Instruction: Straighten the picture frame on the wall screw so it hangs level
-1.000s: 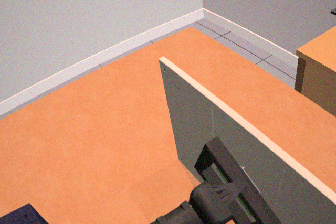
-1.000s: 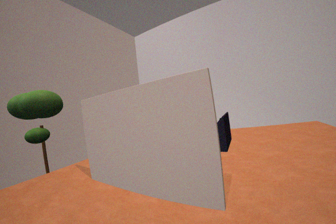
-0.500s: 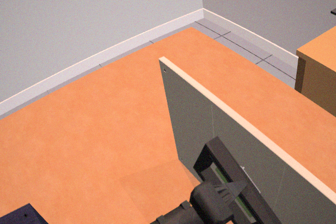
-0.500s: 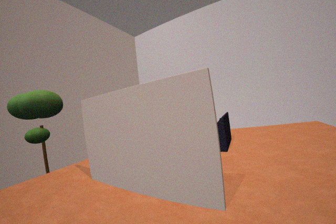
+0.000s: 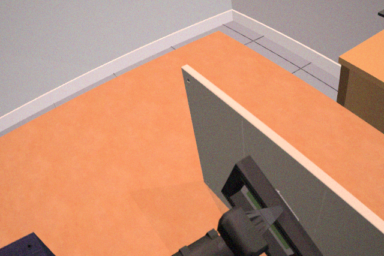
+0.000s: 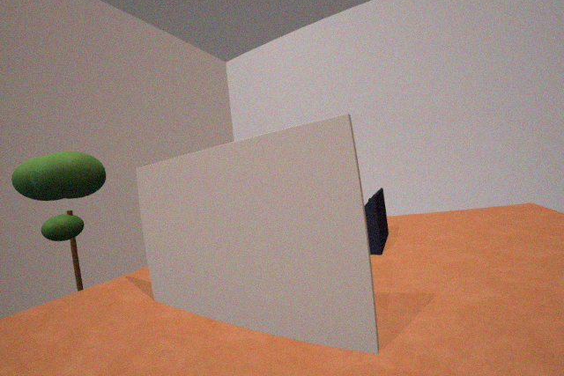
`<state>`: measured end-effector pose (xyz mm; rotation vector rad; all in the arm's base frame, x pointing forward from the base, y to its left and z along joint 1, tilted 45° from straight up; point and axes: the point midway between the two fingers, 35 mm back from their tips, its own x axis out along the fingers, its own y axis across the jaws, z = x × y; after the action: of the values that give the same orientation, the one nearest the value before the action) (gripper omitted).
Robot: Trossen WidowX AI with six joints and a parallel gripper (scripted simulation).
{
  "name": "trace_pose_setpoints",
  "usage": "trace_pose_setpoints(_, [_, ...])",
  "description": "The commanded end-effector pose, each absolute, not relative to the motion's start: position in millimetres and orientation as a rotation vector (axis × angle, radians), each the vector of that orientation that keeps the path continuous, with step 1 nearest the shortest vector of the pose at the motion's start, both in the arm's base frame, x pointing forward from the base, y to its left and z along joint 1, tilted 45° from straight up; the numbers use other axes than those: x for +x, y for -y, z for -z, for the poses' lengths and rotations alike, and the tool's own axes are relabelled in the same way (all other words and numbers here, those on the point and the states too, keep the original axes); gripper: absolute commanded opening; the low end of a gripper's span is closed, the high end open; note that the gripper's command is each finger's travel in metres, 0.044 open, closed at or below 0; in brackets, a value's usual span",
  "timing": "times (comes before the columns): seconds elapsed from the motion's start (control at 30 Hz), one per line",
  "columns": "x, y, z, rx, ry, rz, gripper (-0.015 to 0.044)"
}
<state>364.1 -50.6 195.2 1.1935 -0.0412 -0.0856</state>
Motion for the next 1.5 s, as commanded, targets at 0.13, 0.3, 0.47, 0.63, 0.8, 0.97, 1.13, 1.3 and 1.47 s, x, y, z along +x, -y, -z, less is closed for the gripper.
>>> trace_pose_setpoints(0.13, [364.5,48.4,-198.2,1.197,0.045,0.074,0.0])
trace_pose_setpoints(0.3, [364.4,48.7,-197.3,1.197,0.045,0.074,0.0])
trace_pose_setpoints(0.47, [364.5,48.2,-197.8,1.197,0.045,0.074,0.0])
trace_pose_setpoints(0.63, [364.5,47.8,-197.6,1.197,0.045,0.074,0.0])
trace_pose_setpoints(0.8, [364.6,47.4,-197.1,1.197,0.045,0.074,0.0])
trace_pose_setpoints(0.97, [364.6,46.9,-197.2,1.197,0.045,0.074,0.0])
trace_pose_setpoints(1.13, [364.6,46.5,-196.8,1.197,0.045,0.074,0.0])
trace_pose_setpoints(1.3, [364.7,45.9,-196.7,1.197,0.045,0.074,0.0])
trace_pose_setpoints(1.47, [364.9,43.7,-196.0,1.197,0.045,0.074,0.0])
